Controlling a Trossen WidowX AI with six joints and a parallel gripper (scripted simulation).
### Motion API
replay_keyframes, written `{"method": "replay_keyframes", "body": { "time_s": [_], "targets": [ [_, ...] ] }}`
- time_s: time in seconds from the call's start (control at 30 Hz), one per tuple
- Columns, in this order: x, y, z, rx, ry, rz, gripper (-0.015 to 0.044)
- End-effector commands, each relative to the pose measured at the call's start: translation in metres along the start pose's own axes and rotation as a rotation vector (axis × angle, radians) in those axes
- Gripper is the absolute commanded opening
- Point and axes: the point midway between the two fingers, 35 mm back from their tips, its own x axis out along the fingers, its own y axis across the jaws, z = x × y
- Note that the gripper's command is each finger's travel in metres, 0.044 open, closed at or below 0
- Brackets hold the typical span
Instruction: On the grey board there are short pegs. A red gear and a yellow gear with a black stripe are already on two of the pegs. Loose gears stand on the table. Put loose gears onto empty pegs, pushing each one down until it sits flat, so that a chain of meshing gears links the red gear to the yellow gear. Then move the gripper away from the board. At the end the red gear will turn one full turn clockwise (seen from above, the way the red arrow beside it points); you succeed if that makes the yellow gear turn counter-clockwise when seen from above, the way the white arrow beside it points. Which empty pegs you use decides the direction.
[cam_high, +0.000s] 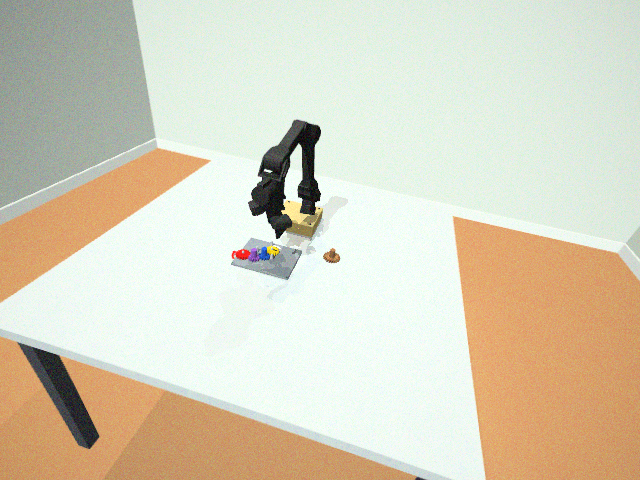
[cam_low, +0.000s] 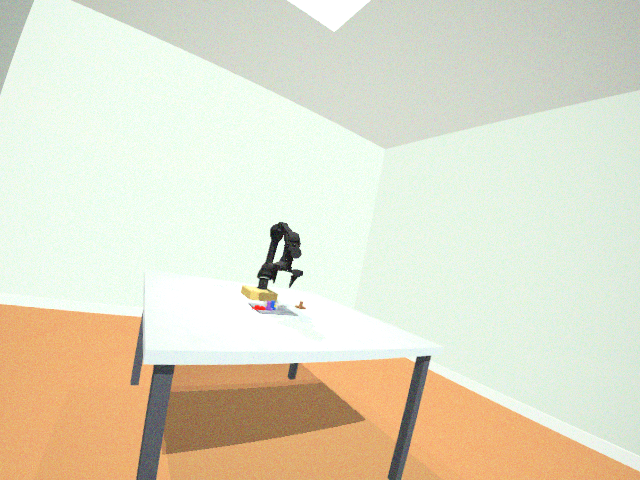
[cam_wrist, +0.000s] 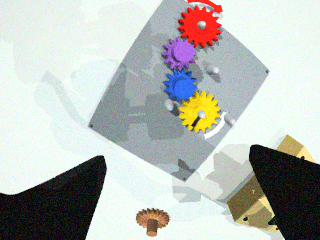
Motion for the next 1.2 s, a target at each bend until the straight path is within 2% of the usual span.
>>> {"method": "replay_keyframes", "body": {
  "time_s": [0.0,0.27,0.5,0.57,1.17],
  "targets": [
    [-0.010,0.037,-0.045,-0.020,-0.003,0.015,0.0440],
    [-0.025,0.081,-0.163,-0.020,0.009,0.020,0.0440],
    [-0.038,0.079,-0.272,-0.021,0.020,0.018,0.0440],
    [-0.040,0.075,-0.291,-0.021,0.022,0.017,0.0440],
    [-0.041,0.074,-0.294,-0.021,0.022,0.017,0.0440]
  ]
}}
